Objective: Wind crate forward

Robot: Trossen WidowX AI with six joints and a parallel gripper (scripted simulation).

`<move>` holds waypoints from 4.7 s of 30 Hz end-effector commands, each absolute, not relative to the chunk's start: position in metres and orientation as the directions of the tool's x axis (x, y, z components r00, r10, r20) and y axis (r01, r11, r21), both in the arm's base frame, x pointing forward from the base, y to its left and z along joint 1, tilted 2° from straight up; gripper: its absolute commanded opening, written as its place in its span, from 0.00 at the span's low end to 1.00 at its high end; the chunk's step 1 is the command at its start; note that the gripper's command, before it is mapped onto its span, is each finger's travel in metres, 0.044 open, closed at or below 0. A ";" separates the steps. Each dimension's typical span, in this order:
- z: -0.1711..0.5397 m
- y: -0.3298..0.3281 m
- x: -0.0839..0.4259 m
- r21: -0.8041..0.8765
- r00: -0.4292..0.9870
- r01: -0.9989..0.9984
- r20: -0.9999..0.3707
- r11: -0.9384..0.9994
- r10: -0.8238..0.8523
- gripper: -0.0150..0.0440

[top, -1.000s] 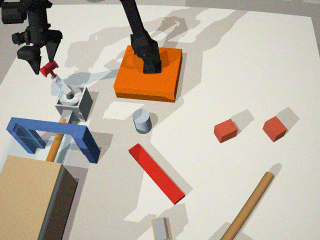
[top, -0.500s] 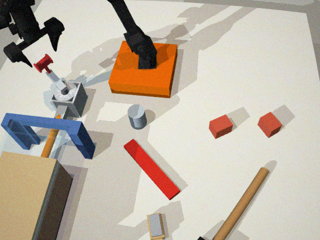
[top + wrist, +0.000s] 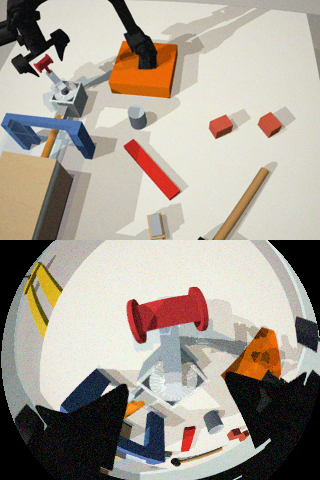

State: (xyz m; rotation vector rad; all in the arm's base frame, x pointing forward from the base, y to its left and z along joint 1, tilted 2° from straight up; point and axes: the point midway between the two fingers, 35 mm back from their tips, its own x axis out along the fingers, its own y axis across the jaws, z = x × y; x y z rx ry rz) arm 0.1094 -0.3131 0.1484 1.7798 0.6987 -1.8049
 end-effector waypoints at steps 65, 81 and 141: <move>0.073 -0.313 0.108 0.011 -0.016 0.670 -0.999 -0.742 -0.030 0.25; 0.076 -0.309 0.109 0.040 -0.029 0.669 -0.996 -0.742 -0.080 0.25; 0.059 -0.303 0.105 0.041 -0.041 0.569 -0.996 -0.821 -0.078 0.25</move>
